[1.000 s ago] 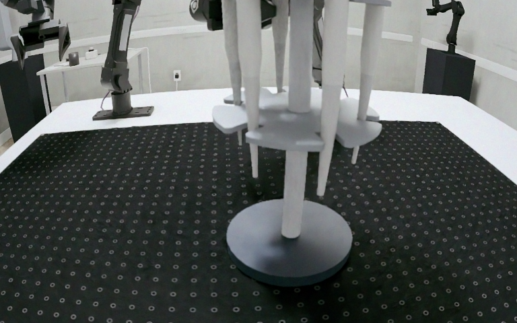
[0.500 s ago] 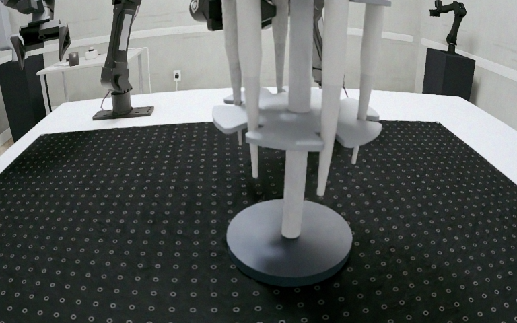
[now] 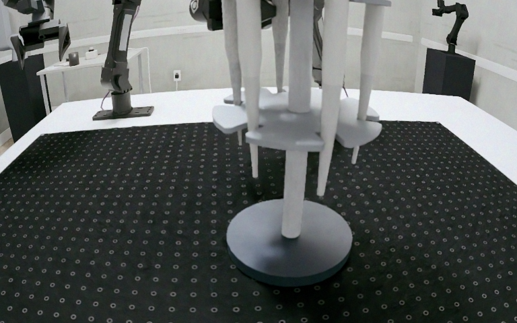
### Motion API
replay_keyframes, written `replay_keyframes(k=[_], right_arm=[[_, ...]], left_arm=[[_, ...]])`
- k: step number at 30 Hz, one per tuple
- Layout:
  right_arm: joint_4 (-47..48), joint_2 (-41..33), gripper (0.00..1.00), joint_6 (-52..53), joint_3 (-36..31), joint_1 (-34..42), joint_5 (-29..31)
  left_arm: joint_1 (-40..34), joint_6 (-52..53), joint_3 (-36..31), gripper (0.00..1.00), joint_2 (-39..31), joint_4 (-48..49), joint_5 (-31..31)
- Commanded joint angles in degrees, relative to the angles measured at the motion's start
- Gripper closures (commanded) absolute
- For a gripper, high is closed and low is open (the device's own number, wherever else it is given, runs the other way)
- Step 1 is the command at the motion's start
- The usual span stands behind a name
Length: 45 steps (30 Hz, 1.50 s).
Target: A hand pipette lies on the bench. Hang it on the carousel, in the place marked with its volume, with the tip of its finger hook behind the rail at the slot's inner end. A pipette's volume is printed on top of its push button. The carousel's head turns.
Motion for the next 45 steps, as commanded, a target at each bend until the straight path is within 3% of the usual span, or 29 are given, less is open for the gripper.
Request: replay_keyframes(k=[1, 29, 45], right_arm=[[0.48, 0.36, 0.00, -0.32, 1.13, -0.53, -0.93], [0.48, 0.36, 0.00, -0.32, 1.13, -0.53, -0.93], [0.48, 0.36, 0.00, -0.32, 1.13, -0.53, -0.93]], left_arm=[[-0.16, -1.01, 1.94, 0.88, -2.27, 2.40, -1.15], [-0.45, -0.88, -2.14, 0.88, -1.21, 4.54, -1.28], [-0.46, -0.54, -0.84, 0.88, -1.19, 5.24, -1.24]])
